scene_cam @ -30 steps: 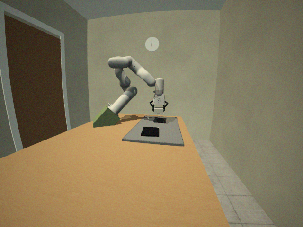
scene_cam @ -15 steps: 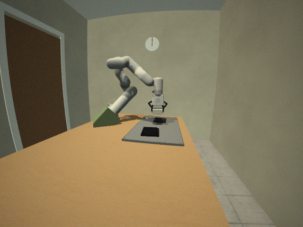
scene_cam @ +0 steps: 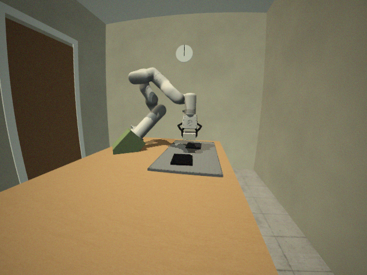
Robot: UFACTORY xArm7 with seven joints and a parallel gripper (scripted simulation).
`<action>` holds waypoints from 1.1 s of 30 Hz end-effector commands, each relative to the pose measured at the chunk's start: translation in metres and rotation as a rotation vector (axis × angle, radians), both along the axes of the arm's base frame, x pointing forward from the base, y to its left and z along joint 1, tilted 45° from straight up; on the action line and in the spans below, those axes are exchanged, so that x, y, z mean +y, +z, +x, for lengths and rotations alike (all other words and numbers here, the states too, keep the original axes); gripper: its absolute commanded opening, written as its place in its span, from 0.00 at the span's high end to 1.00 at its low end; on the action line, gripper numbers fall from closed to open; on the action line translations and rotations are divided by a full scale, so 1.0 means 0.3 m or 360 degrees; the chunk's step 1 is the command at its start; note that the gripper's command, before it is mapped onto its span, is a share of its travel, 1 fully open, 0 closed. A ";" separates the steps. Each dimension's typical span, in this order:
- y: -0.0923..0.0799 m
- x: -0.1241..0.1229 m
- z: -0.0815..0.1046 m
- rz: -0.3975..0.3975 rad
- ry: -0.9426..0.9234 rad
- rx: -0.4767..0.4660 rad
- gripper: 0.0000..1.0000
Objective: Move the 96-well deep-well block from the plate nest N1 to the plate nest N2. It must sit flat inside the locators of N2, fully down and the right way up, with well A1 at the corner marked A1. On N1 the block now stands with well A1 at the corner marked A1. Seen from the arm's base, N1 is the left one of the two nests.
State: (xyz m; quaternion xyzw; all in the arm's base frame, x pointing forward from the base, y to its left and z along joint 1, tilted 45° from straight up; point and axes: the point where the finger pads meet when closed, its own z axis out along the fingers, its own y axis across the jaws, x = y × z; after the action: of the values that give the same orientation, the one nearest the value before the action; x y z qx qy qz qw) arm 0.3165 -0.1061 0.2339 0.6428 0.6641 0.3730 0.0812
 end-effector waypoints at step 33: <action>-0.178 -0.325 -0.002 -0.0001 -0.0003 -0.0004 1.00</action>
State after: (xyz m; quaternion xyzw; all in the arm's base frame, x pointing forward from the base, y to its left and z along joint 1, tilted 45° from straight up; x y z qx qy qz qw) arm 0.3153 -0.1905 0.1861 0.6427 0.6642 0.3731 0.0812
